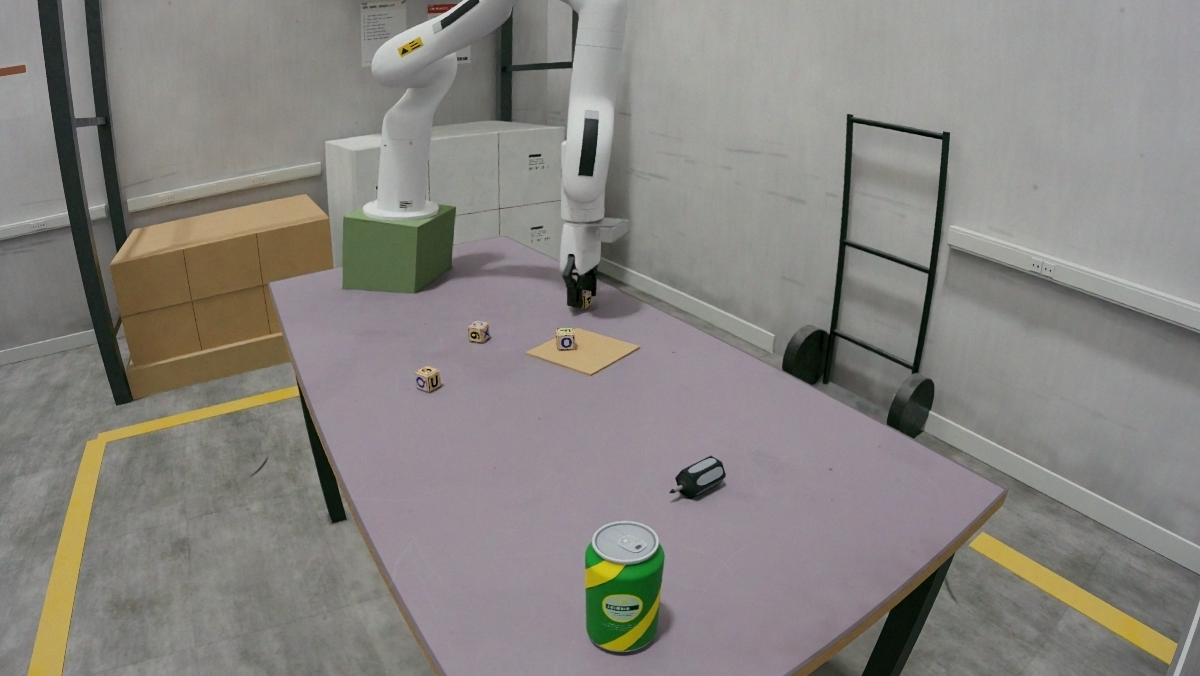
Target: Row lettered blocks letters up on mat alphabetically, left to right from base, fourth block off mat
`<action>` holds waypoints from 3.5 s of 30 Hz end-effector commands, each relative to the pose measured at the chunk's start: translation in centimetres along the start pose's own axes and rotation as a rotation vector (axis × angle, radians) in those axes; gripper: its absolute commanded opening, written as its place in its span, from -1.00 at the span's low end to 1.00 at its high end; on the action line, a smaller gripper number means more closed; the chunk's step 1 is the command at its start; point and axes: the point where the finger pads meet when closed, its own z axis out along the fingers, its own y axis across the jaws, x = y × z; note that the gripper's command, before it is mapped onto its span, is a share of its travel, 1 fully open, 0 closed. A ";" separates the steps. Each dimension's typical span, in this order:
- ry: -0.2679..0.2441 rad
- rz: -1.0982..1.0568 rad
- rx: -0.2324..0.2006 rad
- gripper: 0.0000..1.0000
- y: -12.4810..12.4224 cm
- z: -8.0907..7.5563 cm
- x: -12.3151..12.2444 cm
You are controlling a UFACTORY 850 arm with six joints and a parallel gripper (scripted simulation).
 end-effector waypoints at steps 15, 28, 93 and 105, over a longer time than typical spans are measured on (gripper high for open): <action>0.020 -0.001 -0.021 0.38 0.0 0.6 0.1; 0.020 -0.001 -0.021 0.38 0.0 0.6 0.1; 0.020 -0.001 -0.021 -0.44 0.0 0.6 0.1; 0.020 -0.001 -0.021 -0.44 0.0 -1.7 0.0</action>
